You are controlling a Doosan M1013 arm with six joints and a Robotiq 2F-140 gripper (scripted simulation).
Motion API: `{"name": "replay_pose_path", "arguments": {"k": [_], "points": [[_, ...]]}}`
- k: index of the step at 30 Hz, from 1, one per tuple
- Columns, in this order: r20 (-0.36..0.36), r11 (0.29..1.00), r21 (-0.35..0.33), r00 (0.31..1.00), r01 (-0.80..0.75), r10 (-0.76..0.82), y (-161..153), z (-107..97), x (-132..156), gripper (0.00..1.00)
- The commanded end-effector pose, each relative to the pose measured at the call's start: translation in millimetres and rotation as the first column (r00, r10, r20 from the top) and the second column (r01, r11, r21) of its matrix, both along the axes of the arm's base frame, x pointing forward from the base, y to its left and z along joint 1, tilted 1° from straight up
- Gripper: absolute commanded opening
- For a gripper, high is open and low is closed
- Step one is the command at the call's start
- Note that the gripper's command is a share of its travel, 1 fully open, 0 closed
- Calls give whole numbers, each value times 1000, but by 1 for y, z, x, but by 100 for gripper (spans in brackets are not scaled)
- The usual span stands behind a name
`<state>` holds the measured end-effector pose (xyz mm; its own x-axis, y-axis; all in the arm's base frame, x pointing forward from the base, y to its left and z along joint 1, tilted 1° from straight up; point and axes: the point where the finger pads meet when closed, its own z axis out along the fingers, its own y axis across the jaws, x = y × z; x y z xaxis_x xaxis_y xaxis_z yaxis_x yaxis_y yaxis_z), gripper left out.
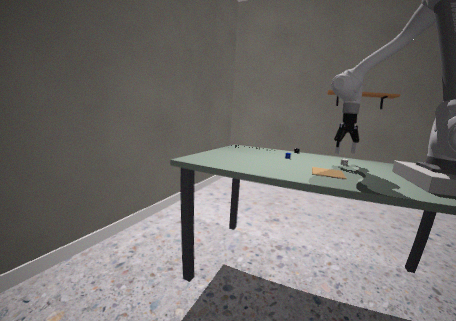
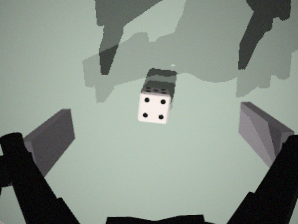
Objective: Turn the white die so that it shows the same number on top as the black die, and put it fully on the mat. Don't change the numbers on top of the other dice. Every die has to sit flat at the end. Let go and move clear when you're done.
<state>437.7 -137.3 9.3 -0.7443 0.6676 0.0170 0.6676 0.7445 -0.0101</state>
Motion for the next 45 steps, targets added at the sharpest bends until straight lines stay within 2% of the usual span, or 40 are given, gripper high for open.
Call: {"name": "replay_pose_path", "arguments": {"k": [1, 10, 19, 21, 28, 36, 38, 45], "points": [[3, 1000, -6, 1000, -3, 3, 1, 0, -2, 100], [3, 1000, -6, 1000, -3, 3, 1, -1, 3, 100], [3, 1000, -6, 1000, -3, 3, 6, -1, 35, 100], [3, 1000, -6, 1000, -3, 3, 6, -1, 35, 100], [3, 1000, -6, 1000, -3, 3, 12, -2, 84, 100], [3, 1000, -6, 1000, -3, 3, 23, -3, 157, 100], [3, 1000, -6, 1000, -3, 3, 23, -3, 157, 100], [3, 1000, -6, 1000, -3, 3, 32, -4, 222, 100]]}}
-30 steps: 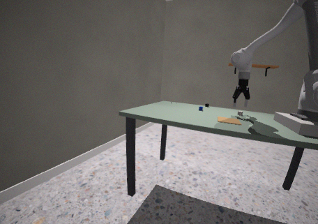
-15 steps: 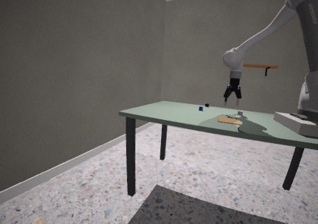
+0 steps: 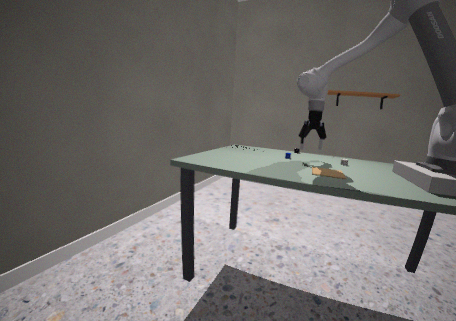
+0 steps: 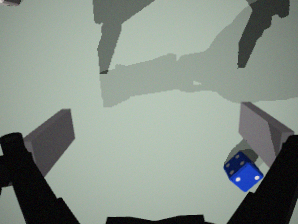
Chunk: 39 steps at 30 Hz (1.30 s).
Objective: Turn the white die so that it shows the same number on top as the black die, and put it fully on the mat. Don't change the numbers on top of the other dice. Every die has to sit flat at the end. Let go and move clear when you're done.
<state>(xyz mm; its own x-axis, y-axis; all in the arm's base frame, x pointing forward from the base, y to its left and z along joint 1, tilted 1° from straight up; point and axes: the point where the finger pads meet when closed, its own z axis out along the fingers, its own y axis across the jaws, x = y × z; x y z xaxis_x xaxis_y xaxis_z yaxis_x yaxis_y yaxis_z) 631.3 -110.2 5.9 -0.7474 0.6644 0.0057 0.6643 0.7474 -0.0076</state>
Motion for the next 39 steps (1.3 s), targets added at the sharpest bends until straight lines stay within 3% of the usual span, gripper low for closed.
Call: {"name": "replay_pose_path", "arguments": {"k": [1, 8, 18, 39], "points": [[-7, 1000, 0, 1000, 1, -1, 6, -1, 37, 100], [-7, 1000, 0, 1000, 1, -1, 13, -2, 87, 100], [-7, 1000, 0, 1000, 1, -1, 17, -2, 120, 100], [-7, 1000, 0, 1000, 1, -1, 19, -3, 130, 100]]}}
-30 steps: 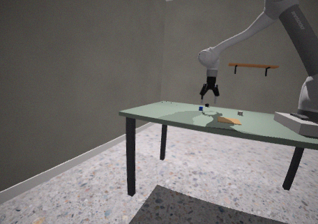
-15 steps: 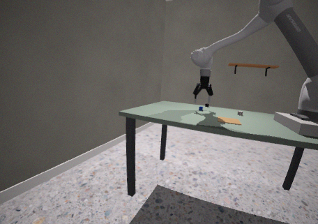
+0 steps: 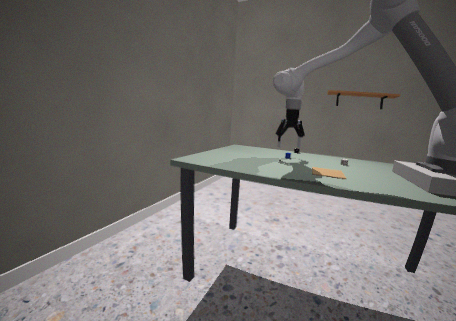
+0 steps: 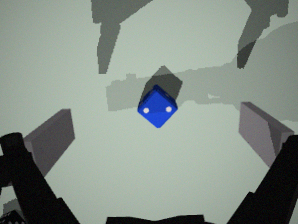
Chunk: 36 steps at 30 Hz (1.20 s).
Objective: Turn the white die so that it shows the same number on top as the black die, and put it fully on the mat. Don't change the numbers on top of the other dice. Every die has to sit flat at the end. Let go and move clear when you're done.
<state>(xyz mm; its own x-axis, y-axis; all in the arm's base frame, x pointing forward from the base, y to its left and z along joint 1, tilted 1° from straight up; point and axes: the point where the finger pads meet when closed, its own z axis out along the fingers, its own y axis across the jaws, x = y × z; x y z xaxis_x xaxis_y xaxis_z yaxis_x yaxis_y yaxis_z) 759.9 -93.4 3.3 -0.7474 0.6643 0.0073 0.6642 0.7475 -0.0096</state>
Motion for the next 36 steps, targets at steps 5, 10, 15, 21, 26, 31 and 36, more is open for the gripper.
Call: {"name": "replay_pose_path", "arguments": {"k": [5, 10, 15, 21, 26, 31, 36], "points": [[-5, 1000, 0, 1000, 2, -2, 2, 0, 2, 100], [-5, 1000, 0, 1000, 2, -2, 2, 0, 2, 100], [-5, 1000, 0, 1000, 2, -2, 2, 0, 2, 100], [-5, 1000, 0, 1000, 2, -2, 2, 0, 2, 100], [-5, 1000, 0, 1000, 2, -2, 2, 0, 2, 100], [-5, 1000, 0, 1000, 2, -2, 2, 0, 2, 100], [-5, 1000, 0, 1000, 2, -2, 2, 12, 2, 100]]}}
